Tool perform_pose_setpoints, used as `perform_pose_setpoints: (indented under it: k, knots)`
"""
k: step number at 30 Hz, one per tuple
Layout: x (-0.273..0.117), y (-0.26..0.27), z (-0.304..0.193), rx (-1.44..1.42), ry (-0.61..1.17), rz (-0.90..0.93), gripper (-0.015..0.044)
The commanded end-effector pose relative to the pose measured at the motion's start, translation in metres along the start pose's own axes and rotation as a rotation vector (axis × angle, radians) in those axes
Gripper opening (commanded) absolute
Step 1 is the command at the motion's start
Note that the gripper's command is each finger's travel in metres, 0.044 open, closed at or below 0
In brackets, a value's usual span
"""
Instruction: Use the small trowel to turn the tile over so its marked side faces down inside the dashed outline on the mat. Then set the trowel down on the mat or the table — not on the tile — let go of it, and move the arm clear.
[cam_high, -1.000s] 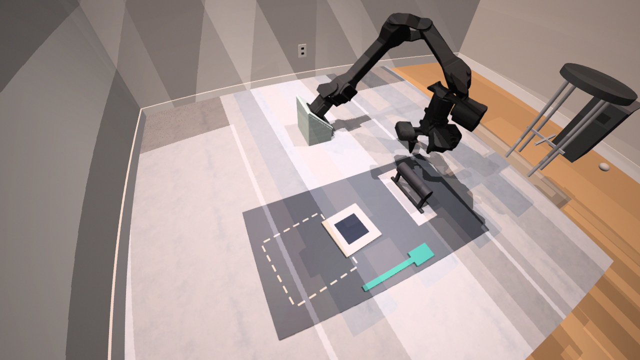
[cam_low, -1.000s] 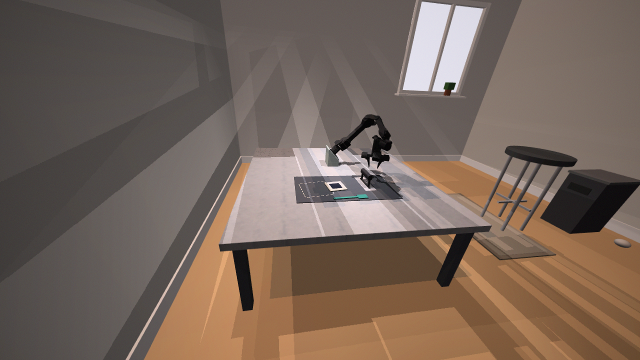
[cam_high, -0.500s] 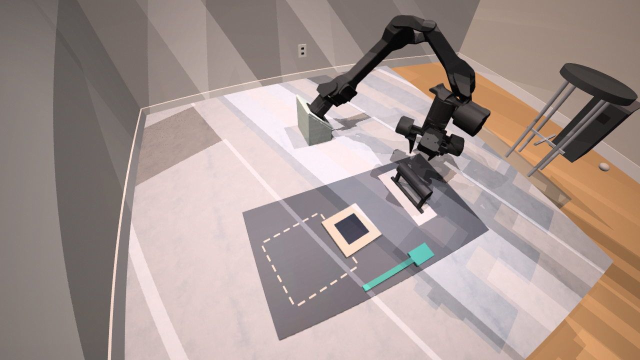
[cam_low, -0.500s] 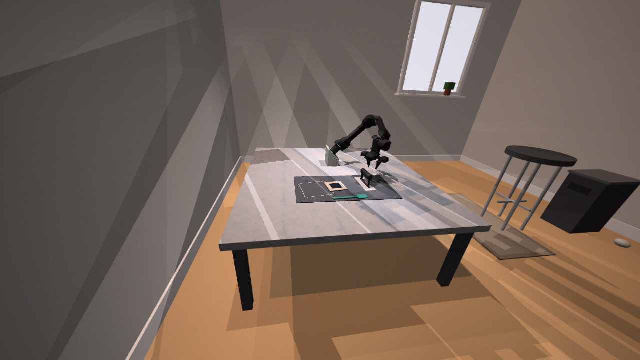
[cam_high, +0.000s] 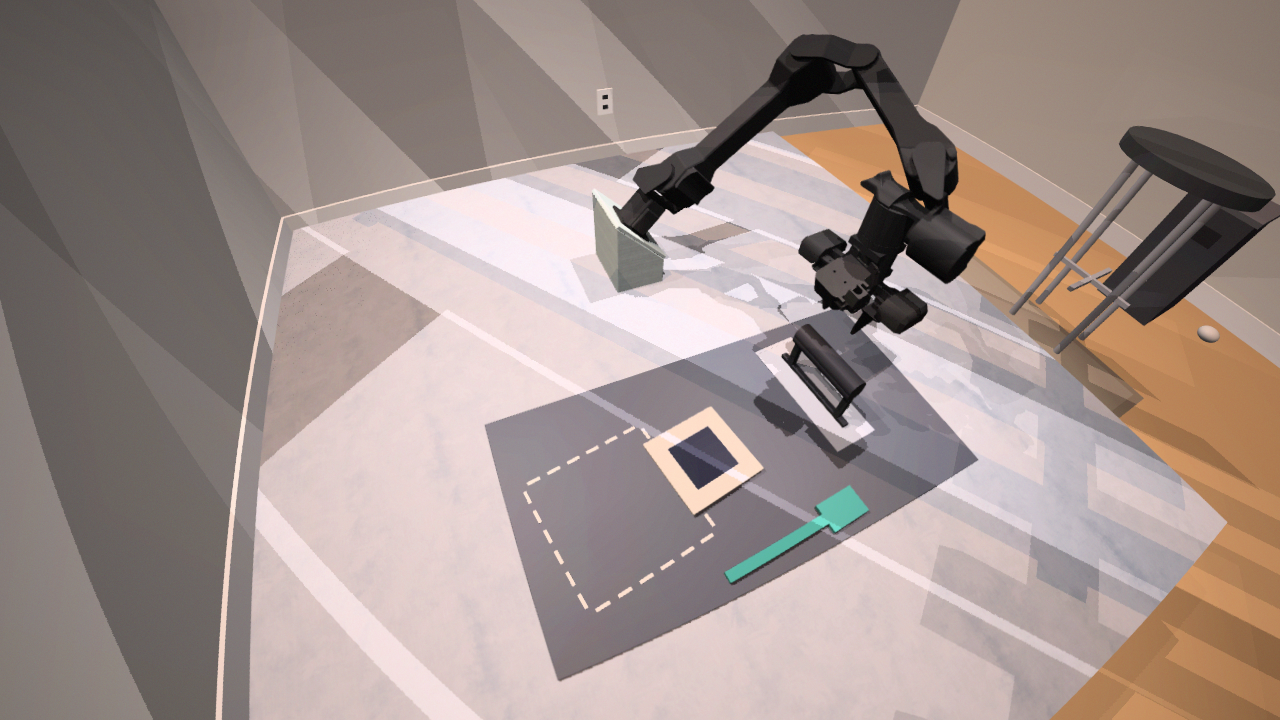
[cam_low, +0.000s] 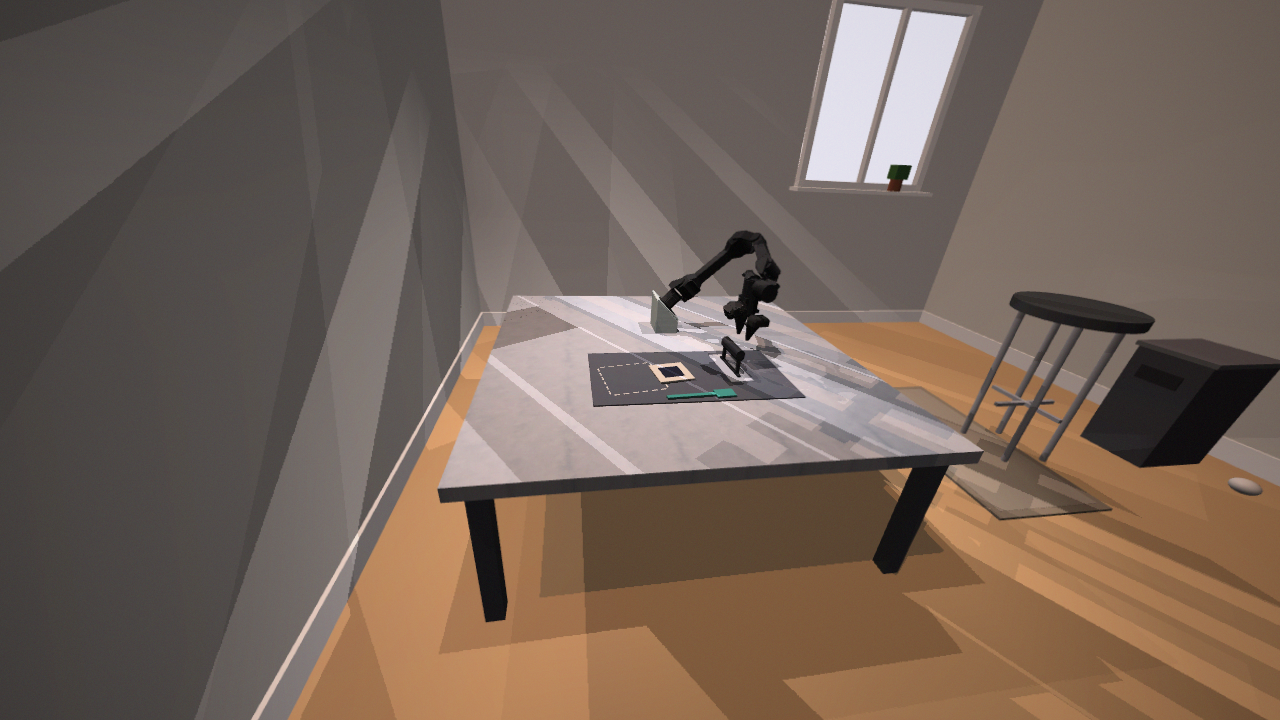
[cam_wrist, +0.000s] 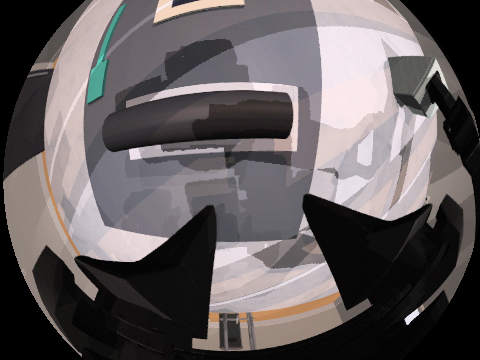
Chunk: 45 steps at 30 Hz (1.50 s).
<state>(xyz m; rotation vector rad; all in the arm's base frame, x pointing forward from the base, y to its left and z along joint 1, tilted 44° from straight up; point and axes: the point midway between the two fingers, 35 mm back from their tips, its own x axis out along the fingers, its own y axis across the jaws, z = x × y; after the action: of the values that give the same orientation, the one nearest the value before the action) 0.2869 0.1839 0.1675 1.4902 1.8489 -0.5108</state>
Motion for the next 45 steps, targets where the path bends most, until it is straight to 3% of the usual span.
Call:
perform_pose_setpoints:
  k: [1, 45]
  knots:
    - [-0.002, 0.005, 0.004, 0.127, 0.004, 0.003, 0.0270]
    - [-0.017, 0.037, 0.057, 1.633, 0.008, -0.002, 0.0270]
